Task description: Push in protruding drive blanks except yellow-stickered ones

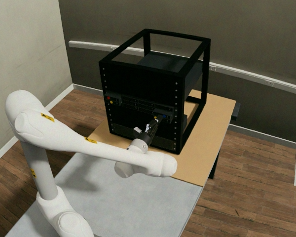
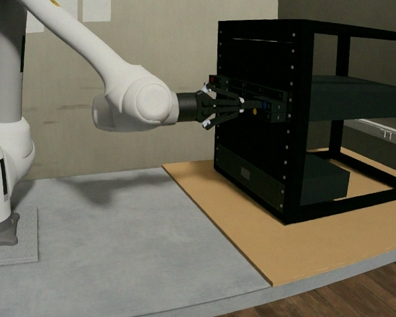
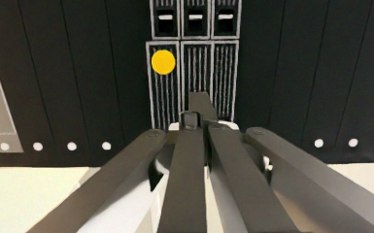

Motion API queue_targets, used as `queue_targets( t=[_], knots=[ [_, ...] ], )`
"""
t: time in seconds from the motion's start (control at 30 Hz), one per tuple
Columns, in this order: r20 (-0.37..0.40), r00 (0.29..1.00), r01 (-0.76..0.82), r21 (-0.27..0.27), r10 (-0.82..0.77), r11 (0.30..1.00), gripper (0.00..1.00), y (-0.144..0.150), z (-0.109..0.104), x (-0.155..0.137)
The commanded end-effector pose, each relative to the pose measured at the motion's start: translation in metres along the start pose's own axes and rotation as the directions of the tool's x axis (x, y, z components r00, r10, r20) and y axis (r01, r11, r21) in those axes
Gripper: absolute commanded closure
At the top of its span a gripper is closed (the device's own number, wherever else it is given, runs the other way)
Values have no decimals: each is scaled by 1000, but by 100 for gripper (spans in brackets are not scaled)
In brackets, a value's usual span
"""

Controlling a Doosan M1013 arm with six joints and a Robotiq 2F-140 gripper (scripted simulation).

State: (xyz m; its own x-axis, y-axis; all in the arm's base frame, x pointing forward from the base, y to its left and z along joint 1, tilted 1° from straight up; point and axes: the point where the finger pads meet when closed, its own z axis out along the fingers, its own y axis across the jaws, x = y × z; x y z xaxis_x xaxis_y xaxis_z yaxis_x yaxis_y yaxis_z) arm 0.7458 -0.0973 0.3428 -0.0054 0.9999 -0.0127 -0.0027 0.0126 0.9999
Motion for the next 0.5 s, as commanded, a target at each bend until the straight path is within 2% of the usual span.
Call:
queue_targets(
  t=[0.0,0.17,0.47],
  knots=[
    [0,1000,0,-1,0,1000,90,1,2,0],
    [0,1000,0,-1,0,1000,90,1,9,0],
    [0,1000,0,-1,0,1000,90,1,10,0]
  ],
)
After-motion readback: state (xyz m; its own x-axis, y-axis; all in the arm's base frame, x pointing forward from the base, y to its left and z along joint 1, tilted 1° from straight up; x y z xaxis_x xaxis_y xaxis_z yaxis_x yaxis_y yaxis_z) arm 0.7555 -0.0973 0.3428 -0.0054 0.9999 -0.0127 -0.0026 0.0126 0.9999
